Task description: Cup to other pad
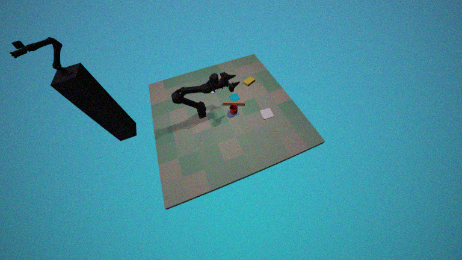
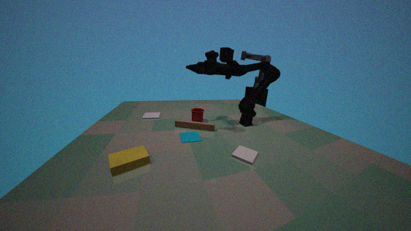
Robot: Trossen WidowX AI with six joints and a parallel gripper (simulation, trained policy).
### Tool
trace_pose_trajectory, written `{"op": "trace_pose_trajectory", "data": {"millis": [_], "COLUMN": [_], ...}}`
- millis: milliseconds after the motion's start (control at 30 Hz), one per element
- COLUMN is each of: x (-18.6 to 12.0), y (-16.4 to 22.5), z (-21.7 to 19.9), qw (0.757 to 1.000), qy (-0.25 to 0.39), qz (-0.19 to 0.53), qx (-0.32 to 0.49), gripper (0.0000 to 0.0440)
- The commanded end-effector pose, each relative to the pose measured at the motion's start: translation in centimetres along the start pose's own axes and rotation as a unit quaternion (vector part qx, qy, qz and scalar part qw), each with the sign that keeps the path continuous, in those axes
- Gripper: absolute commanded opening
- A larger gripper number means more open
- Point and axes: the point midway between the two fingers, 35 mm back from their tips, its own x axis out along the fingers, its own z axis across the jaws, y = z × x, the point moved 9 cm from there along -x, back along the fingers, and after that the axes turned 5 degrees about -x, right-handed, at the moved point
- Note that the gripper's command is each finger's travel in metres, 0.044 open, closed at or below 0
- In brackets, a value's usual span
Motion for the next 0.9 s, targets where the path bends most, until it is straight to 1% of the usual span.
{"op": "trace_pose_trajectory", "data": {"millis": [0, 367, 433, 567, 867], "x": [0.0, -0.3, -0.2, -0.1, 0.2], "y": [0.0, 0.5, 0.6, 0.6, 0.3], "z": [0.0, 0.3, 0.5, 0.8, 1.5], "qw": [1.000, 0.998, 0.998, 0.995, 0.986], "qy": [0.001, 0.006, 0.005, -0.003, -0.020], "qz": [0.003, 0.056, 0.069, 0.095, 0.157], "qx": [0.001, 0.013, 0.015, 0.022, 0.041], "gripper": [0.0374, 0.0085, 0.0044, 0.0038, 0.0068]}}
